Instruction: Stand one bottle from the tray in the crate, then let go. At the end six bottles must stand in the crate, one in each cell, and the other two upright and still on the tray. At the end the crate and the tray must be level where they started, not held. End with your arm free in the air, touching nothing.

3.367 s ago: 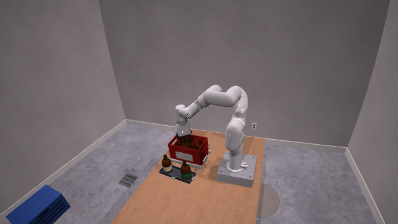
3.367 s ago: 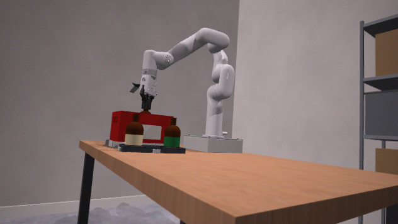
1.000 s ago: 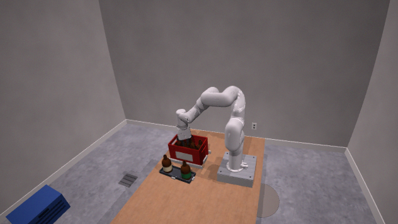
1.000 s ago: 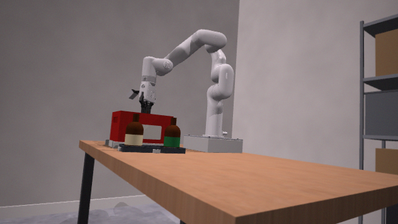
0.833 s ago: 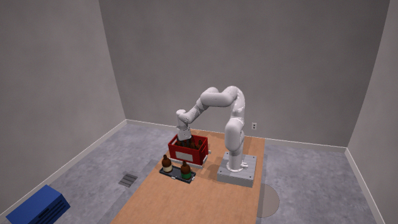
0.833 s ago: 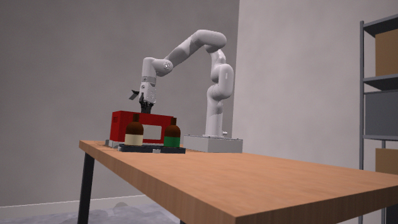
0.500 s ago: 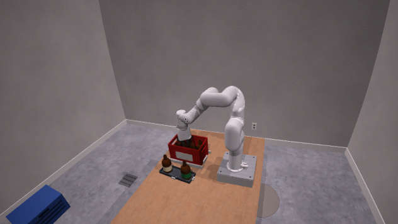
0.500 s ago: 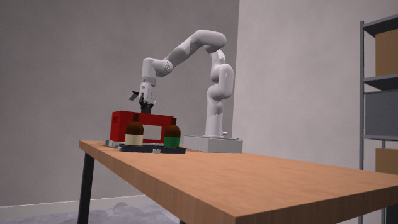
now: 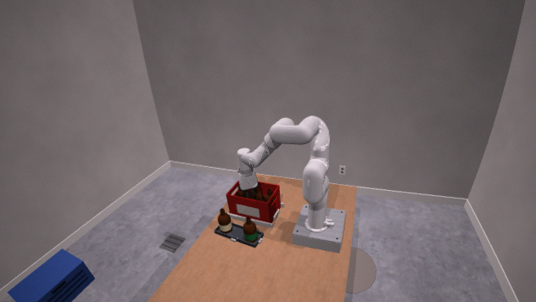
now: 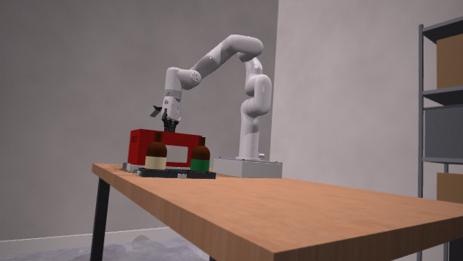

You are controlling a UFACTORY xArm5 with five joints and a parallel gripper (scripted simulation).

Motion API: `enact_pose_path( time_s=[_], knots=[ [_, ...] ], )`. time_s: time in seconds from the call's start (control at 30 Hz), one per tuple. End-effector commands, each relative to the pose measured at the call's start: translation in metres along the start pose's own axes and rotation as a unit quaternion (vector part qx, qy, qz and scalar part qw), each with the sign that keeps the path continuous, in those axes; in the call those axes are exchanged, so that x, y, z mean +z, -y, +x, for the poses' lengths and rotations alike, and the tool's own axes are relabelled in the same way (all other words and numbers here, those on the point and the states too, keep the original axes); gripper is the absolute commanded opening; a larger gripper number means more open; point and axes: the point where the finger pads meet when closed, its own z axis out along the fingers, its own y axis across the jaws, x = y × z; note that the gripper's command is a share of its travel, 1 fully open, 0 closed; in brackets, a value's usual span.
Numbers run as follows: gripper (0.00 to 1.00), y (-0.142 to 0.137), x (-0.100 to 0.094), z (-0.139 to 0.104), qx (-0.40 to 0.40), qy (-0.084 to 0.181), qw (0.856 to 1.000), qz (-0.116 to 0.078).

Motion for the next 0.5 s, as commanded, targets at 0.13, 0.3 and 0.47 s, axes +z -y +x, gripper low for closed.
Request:
enact_pose_path(
  time_s=[0.13, 0.3, 0.47],
  knots=[
    [0.00, 0.0009, -0.0012, 0.0010, 0.000, -0.001, 1.000, 0.001],
    [0.00, 0.0009, -0.0007, 0.0010, 0.000, -0.001, 1.000, 0.001],
    [0.00, 0.0009, -0.0002, 0.0010, 0.000, -0.001, 1.000, 0.001]
  ],
)
